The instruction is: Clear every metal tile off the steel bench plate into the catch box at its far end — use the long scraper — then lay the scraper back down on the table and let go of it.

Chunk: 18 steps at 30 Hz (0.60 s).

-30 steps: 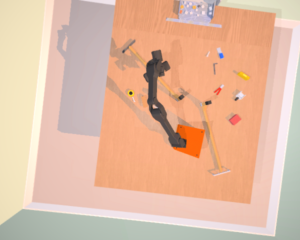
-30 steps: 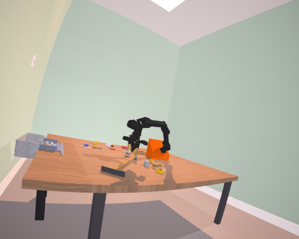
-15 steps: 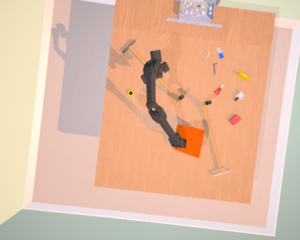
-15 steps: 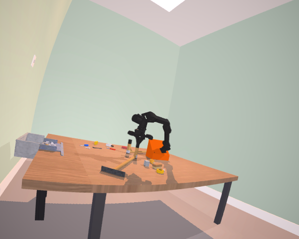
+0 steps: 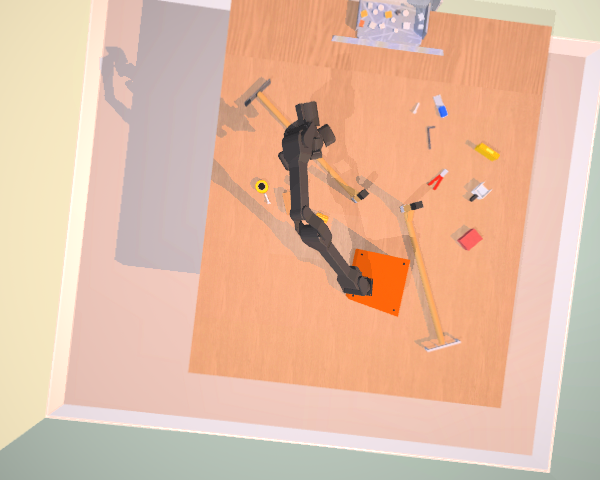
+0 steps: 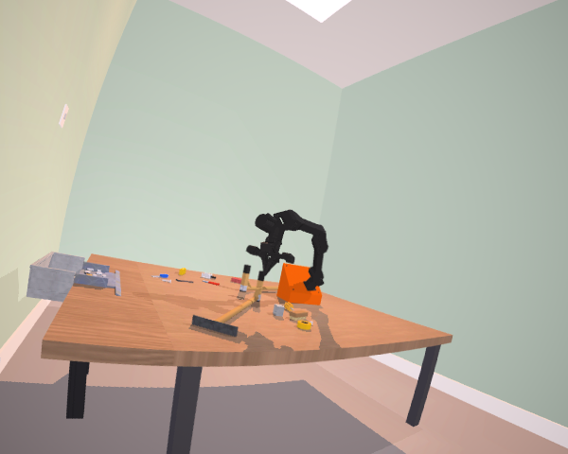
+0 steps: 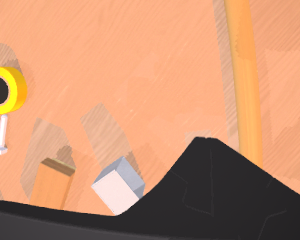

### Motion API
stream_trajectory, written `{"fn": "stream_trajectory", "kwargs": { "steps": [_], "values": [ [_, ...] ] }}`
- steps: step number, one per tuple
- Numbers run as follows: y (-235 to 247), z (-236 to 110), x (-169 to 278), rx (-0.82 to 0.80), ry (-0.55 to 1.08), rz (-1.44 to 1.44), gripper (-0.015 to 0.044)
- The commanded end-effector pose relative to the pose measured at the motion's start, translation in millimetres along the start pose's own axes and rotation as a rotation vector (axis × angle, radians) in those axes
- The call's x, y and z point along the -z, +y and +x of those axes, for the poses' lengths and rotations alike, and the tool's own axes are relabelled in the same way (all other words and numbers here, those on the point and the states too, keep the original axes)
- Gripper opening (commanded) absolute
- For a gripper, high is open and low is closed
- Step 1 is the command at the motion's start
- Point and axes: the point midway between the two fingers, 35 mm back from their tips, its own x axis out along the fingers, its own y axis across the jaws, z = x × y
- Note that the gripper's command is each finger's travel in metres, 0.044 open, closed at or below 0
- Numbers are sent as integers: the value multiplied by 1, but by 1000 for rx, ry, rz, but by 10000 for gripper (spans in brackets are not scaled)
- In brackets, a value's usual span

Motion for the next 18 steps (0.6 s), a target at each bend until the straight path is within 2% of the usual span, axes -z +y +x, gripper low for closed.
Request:
{"fn": "stream_trajectory", "kwargs": {
  "steps": [1, 18],
  "values": [
    [-1, 9, 2, 0, 9, 11, 0],
    [-4, 43, 4, 6, 12, 34, 0]
  ]
}}
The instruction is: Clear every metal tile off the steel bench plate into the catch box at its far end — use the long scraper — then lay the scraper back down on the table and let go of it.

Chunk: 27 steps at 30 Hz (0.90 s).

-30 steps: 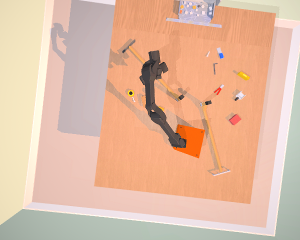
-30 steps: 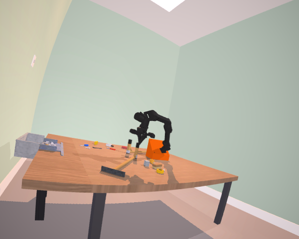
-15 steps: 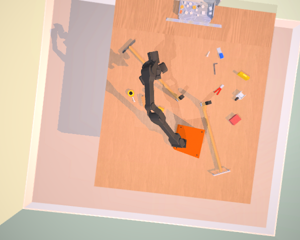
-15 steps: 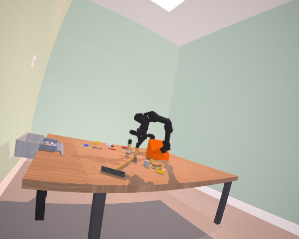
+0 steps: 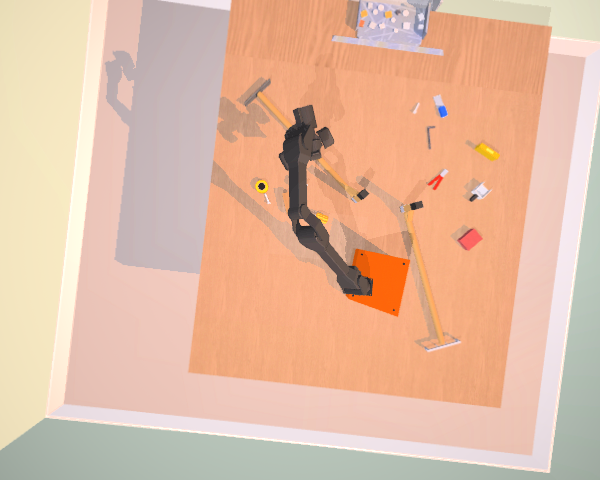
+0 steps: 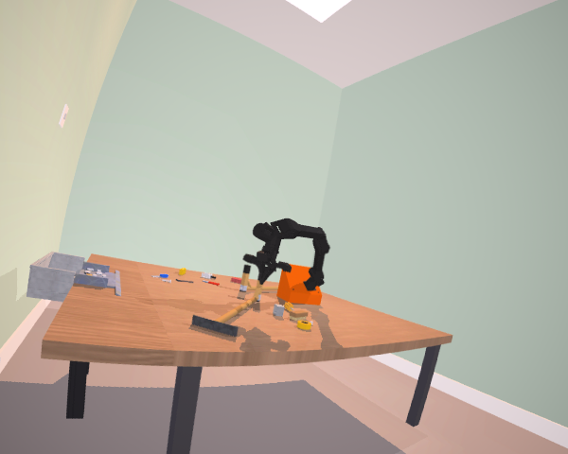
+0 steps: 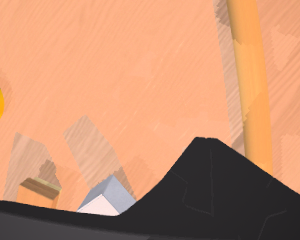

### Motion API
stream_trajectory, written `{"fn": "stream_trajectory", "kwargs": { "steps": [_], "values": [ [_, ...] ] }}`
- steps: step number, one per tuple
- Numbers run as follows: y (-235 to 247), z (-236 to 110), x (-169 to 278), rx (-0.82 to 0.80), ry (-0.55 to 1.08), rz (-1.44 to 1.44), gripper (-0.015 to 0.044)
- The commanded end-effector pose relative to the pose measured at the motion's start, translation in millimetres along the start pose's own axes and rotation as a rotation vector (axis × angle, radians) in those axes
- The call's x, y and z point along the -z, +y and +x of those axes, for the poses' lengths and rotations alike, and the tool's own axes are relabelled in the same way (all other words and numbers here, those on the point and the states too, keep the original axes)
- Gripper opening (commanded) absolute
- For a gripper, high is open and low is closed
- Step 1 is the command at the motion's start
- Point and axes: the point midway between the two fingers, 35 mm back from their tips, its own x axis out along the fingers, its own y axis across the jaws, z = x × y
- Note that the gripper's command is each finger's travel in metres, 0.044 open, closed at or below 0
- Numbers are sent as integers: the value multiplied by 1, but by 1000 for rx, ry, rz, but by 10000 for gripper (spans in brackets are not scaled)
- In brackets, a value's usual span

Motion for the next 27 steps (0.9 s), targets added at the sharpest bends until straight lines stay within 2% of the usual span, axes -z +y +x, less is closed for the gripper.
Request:
{"fn": "stream_trajectory", "kwargs": {
  "steps": [1, 27],
  "values": [
    [0, 10, 3, 1, 7, 12, 0],
    [0, 61, 12, 8, 5, 49, 0]
  ]
}}
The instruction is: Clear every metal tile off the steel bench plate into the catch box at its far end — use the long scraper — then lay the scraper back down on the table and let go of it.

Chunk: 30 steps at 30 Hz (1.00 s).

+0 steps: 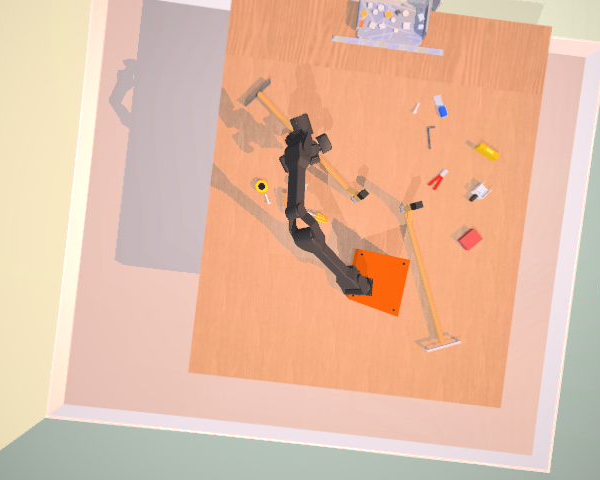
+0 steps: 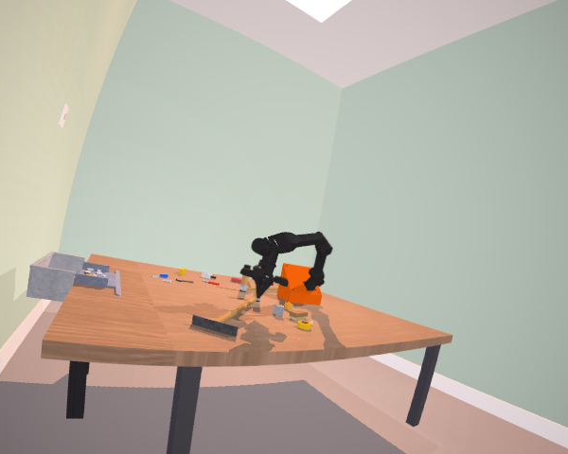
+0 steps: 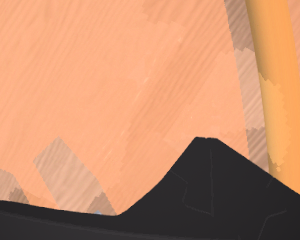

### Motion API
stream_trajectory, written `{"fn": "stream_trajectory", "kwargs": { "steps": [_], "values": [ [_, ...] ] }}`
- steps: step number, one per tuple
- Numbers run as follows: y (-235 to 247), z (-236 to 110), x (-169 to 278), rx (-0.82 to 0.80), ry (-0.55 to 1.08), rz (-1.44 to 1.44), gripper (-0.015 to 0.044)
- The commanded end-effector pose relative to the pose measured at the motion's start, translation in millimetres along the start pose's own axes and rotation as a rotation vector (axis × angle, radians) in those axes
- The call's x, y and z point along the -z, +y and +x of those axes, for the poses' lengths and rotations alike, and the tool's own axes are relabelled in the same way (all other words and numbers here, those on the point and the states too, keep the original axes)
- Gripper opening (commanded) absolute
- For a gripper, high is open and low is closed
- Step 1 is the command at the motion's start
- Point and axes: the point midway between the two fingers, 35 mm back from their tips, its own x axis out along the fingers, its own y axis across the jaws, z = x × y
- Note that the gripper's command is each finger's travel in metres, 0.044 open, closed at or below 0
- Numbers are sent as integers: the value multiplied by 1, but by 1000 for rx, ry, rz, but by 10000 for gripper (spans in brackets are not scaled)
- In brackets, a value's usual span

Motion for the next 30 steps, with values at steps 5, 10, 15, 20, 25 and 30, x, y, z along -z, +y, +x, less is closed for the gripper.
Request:
{"fn": "stream_trajectory", "kwargs": {
  "steps": [5, 10, 15, 20, 25, 30],
  "values": [
    [1, 17, 7, 2, 5, 18, 0],
    [2, 27, 10, 2, 3, 26, 0],
    [4, 36, 13, 2, 1, 34, 0],
    [5, 46, 17, 3, -1, 42, 0],
    [5, 51, 19, 3, -2, 46, 0],
    [2, 51, 17, 3, -2, 46, 0]
  ]
}}
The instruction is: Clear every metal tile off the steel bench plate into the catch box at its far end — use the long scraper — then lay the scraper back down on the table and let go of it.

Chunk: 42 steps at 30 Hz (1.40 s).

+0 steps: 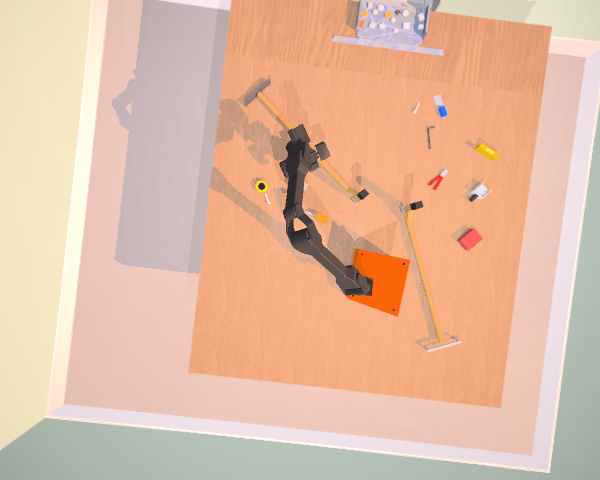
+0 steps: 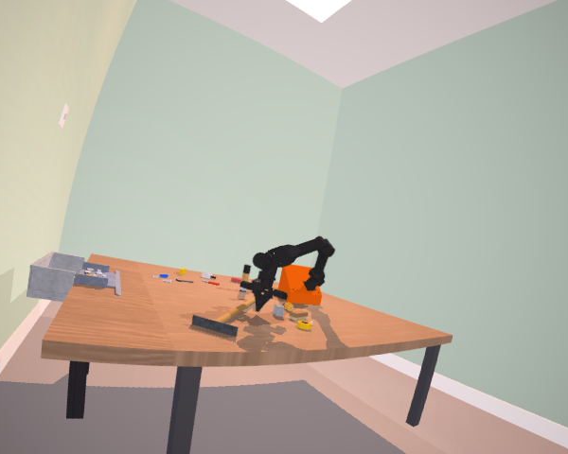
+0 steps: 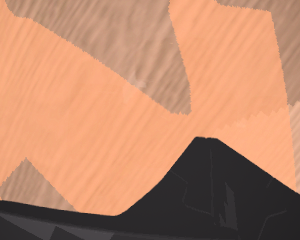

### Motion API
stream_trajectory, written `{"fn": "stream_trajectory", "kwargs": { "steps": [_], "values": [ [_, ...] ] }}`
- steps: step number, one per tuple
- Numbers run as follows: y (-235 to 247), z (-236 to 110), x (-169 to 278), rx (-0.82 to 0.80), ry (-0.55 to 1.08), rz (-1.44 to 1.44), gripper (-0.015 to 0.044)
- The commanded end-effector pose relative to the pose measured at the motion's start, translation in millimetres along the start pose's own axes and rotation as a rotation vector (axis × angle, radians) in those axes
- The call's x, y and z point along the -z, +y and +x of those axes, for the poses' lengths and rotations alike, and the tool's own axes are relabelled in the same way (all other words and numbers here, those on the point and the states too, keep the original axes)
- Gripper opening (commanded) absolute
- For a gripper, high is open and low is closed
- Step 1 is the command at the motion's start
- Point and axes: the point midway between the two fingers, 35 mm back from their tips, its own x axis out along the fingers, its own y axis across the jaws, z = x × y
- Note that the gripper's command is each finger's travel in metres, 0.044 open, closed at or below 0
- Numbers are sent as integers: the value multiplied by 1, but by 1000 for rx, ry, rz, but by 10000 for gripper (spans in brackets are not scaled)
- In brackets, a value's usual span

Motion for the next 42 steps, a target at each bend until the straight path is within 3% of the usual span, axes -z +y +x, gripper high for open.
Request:
{"fn": "stream_trajectory", "kwargs": {
  "steps": [1, 42],
  "values": [
    [-4, 2, 0, 4, 3, 8, 0],
    [-42, 6, -15, 6, 5, 6, 0]
  ]
}}
